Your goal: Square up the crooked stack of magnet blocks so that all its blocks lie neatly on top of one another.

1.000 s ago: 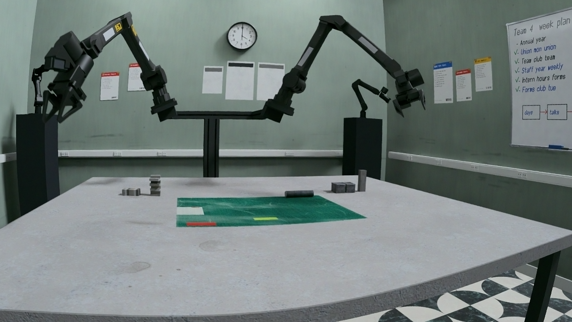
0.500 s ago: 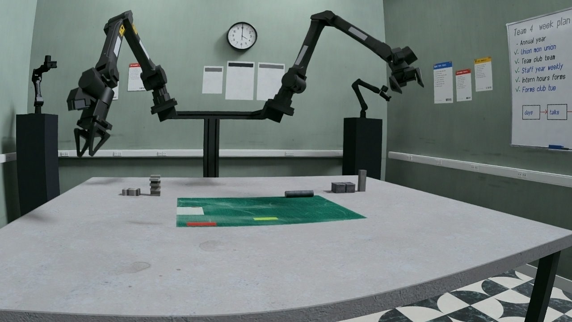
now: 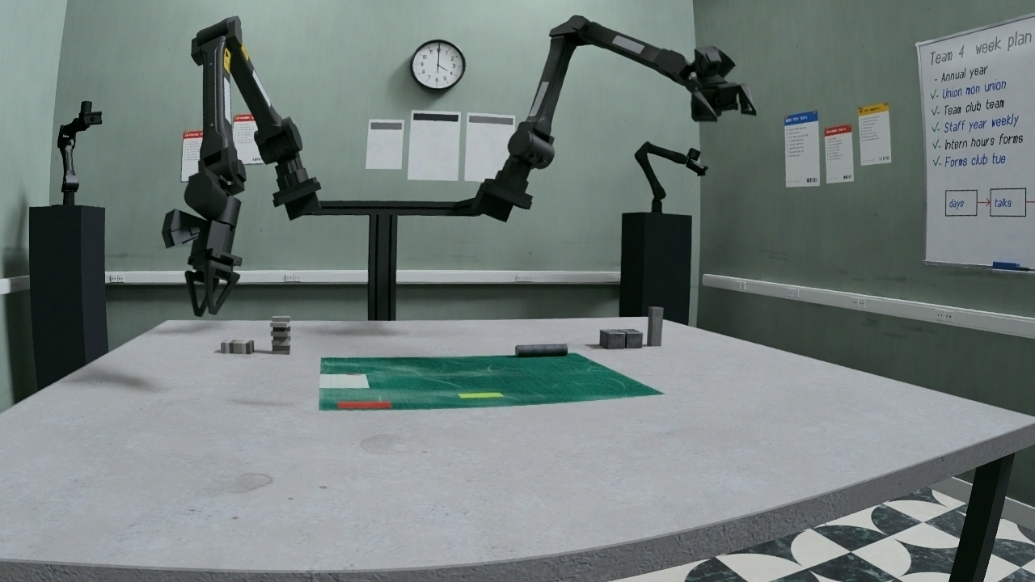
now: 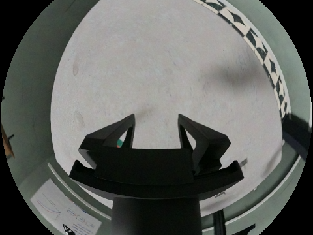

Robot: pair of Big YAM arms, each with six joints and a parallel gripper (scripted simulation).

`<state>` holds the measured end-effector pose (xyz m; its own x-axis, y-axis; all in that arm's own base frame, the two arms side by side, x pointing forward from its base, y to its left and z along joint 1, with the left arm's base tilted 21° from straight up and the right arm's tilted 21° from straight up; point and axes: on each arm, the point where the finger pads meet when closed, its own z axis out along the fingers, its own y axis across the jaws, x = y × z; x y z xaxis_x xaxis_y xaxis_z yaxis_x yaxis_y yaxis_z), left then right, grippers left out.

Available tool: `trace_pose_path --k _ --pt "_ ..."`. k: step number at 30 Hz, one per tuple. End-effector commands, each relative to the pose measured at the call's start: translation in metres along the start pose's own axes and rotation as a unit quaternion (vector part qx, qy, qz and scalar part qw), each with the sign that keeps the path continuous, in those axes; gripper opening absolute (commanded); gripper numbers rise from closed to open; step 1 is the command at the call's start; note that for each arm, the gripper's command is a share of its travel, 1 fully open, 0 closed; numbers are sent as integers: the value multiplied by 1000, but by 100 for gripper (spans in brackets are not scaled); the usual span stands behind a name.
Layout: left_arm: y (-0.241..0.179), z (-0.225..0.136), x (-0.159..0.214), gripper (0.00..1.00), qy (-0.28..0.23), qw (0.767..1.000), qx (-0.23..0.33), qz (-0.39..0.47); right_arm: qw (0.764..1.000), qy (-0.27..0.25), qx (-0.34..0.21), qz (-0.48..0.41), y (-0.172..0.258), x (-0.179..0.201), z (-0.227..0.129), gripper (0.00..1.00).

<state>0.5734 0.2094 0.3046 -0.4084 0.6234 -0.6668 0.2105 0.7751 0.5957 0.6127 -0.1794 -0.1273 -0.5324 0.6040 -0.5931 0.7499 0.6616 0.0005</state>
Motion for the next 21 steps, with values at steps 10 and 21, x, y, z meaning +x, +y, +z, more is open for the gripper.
trace_pose_path --k 10,21 --pt "-3 -41 -100 100 -83 991 -44 -99 992 30 11 122 -44 92 -14 61" --pt "-30 -63 -142 100 -122 975 -44 -179 976 58 41 206 -105 166 -43 61"
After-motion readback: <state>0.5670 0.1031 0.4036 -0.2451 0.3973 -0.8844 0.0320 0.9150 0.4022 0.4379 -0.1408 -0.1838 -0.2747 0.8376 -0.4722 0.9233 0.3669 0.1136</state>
